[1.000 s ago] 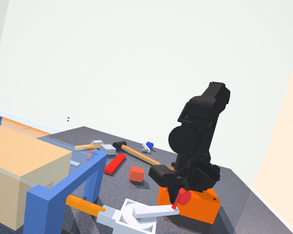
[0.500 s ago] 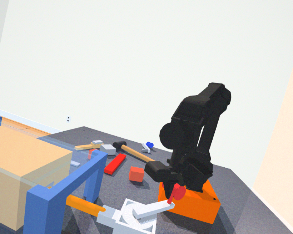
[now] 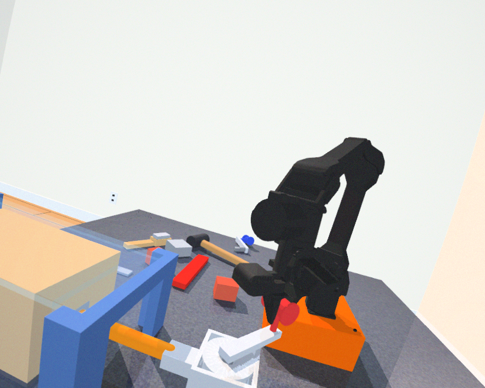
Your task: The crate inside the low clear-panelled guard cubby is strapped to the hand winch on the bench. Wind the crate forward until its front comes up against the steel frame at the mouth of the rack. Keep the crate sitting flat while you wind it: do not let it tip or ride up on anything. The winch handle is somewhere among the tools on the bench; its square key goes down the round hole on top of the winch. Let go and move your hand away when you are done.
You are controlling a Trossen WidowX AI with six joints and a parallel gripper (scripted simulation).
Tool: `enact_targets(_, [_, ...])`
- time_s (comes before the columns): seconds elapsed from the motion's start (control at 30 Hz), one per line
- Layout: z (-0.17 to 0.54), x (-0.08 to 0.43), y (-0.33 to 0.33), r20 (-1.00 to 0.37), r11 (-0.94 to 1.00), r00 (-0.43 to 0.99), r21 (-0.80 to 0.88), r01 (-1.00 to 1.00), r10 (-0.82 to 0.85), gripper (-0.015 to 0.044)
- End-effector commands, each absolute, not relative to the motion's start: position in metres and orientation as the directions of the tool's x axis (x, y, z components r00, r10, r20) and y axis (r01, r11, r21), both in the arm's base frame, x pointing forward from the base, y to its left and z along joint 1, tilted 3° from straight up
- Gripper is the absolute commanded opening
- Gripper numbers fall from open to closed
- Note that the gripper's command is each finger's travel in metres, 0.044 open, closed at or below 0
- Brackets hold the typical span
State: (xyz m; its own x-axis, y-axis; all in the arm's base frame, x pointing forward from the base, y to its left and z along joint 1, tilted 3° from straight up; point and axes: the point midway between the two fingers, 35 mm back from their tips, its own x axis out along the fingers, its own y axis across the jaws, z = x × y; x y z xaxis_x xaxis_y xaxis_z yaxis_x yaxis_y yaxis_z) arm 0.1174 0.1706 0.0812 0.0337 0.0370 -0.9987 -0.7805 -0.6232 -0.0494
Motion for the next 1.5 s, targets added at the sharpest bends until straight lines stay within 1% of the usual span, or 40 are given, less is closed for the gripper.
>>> enact_targets(0.0, [0.08, 0.129, 0.164, -0.998, -0.611, 0.063, -0.062, -0.789, 0.02, 0.0])
enact_targets(1.47, [0.083, 0.18, 0.151, -0.998, -0.611, 0.066, -0.064, -0.789, 0.019, 0.0])
